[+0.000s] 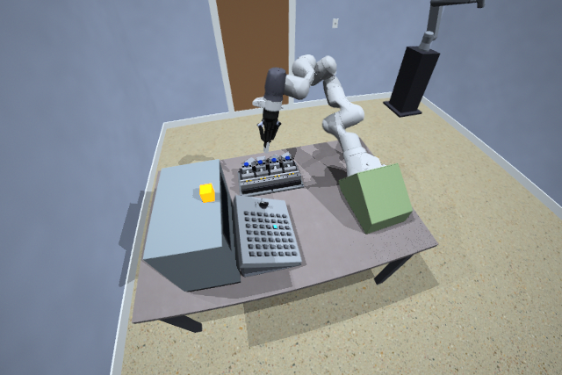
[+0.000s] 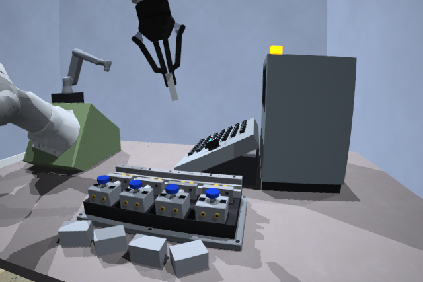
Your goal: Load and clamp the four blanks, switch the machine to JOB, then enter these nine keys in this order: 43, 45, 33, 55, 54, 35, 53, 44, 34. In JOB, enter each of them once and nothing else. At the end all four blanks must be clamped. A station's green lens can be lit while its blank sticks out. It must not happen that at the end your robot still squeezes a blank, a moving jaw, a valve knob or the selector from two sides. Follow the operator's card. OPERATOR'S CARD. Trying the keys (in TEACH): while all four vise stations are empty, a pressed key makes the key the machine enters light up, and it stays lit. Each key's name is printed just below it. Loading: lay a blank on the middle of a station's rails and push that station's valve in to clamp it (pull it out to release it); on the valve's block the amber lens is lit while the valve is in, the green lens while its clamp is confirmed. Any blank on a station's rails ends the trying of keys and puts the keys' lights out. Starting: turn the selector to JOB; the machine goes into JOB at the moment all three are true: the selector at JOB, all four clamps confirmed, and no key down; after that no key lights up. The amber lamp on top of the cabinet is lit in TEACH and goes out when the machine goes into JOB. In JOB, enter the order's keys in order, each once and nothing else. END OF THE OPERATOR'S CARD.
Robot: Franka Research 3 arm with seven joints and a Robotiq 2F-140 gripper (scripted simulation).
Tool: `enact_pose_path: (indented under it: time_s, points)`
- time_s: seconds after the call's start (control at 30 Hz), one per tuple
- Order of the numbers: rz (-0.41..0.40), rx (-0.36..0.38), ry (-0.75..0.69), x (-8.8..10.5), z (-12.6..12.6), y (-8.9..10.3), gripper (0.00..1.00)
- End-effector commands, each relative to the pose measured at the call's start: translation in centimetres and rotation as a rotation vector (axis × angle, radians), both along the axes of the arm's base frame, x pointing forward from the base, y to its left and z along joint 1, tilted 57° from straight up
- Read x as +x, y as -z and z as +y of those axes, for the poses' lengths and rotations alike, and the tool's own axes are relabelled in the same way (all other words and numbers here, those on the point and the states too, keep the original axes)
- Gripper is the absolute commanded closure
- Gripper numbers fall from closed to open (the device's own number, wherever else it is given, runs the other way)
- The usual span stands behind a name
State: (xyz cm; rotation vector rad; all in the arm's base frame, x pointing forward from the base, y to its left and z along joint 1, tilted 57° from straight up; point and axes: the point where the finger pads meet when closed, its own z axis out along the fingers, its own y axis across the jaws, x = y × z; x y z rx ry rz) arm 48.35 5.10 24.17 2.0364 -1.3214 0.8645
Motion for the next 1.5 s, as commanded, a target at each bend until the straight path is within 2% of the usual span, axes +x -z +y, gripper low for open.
enact_pose_path:
  time_s: [0.0,0.07,0.1,0.57,0.63,0.67,1.07,1.13,1.2,1.23,1.3,1.4,1.47]
  points:
    - [0.241,-0.057,-0.129,-0.8,-0.6,0.0,1.00]
    - [0.241,-0.057,-0.129,-0.8,-0.6,0.0,1.00]
    - [0.299,-0.072,-0.157,-0.8,-0.6,0.0,1.00]
    - [0.600,-0.159,-0.309,-0.8,-0.6,0.0,1.00]
    - [0.600,-0.159,-0.309,-0.8,-0.6,0.0,1.00]
    - [0.660,-0.176,-0.341,-0.8,-0.6,0.0,1.00]
    - [0.923,-0.236,-0.485,-0.9,-0.7,-0.2,1.00]
    - [0.968,-0.242,-0.512,-1.3,-1.2,-1.0,1.00]
    - [0.968,-0.242,-0.512,-1.3,-1.2,-1.0,1.00]
    - [1.025,-0.249,-0.548,-1.8,-1.7,-1.7,1.00]
    - [1.066,-0.253,-0.577,-3.3,-3.2,-3.9,1.00]
    - [1.123,-0.258,-0.622,-6.5,-6.3,-7.5,1.00]
    - [1.154,-0.259,-0.649,-8.3,-8.0,-8.8,1.00]
